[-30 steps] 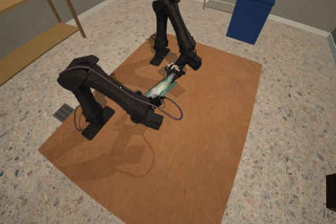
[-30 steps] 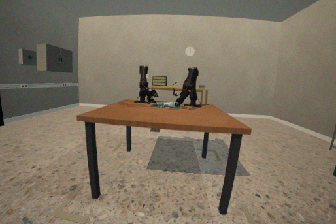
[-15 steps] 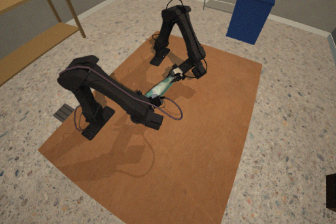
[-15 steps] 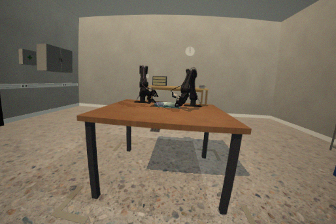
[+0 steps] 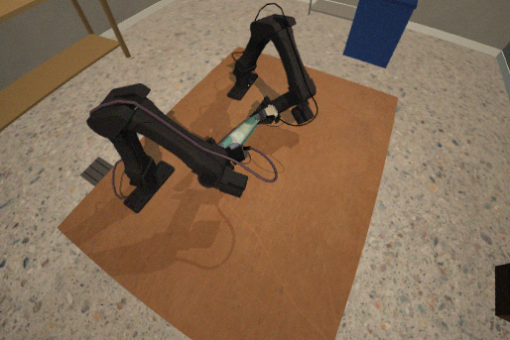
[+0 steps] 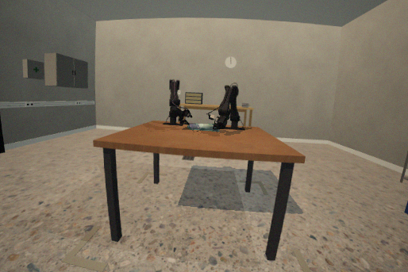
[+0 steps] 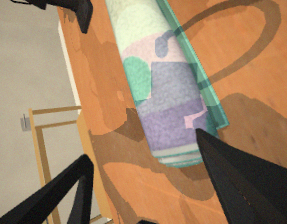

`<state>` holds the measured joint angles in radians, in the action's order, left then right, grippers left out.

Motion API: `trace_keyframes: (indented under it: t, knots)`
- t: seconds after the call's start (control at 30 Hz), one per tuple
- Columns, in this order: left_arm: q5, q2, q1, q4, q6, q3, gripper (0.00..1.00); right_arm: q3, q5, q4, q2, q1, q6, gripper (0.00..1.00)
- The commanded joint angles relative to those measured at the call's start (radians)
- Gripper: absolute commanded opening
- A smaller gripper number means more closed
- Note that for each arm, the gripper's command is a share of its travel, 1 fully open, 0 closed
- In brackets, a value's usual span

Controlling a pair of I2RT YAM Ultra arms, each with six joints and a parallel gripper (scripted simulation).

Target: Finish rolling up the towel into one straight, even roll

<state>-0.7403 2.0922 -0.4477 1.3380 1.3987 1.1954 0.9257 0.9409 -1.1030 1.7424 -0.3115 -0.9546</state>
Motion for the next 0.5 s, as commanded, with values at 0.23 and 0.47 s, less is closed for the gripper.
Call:
trace_keyframes:
  t: [0.23,0.47]
  knots:
    - [-0.025,0.028,0.013,0.007,0.017,0.016,0.45,0.039,0.012,-0.014,0.008,0.008,-0.013,0.85]
    - [-0.025,0.016,0.013,0.025,0.018,0.022,0.62,0.039,0.012,-0.014,0.008,0.008,-0.013,0.85]
